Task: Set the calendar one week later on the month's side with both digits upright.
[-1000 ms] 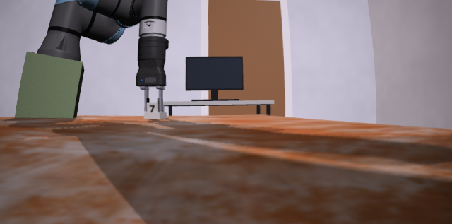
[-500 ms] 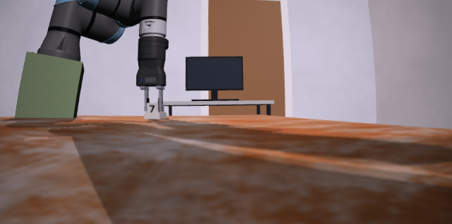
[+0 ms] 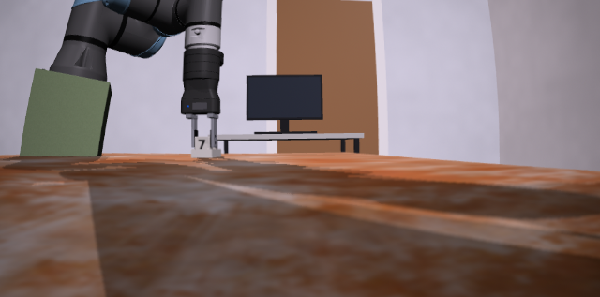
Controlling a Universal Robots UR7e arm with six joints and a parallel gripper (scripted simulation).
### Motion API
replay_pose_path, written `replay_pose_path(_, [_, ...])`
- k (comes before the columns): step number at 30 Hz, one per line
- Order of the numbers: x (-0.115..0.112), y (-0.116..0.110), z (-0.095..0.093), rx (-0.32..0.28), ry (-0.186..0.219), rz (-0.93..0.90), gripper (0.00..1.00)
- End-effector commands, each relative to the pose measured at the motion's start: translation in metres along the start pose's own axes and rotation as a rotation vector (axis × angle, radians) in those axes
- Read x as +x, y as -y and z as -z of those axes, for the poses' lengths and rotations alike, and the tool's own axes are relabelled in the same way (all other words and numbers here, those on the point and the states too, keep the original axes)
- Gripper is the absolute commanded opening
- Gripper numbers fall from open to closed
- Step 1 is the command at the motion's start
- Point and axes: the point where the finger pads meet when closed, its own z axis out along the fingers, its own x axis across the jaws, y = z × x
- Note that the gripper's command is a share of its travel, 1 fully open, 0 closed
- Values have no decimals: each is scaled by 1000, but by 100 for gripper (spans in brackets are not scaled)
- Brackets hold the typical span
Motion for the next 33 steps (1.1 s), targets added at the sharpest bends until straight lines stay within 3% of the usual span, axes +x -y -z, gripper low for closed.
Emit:
replay_pose_path(1, [0, 0, 0, -1, -1, 0, 72])
replay_pose_path(5, [0, 0, 0, -1, -1, 0, 78])
replay_pose_path(6, [0, 0, 0, -1, -1, 0, 84])
replay_pose_path(10, [0, 0, 0, -1, -1, 0, 84])
replay_pose_path(11, [0, 0, 0, -1, -1, 0, 90])
replay_pose_path(33, [0, 0, 6, -1, -1, 0, 90])
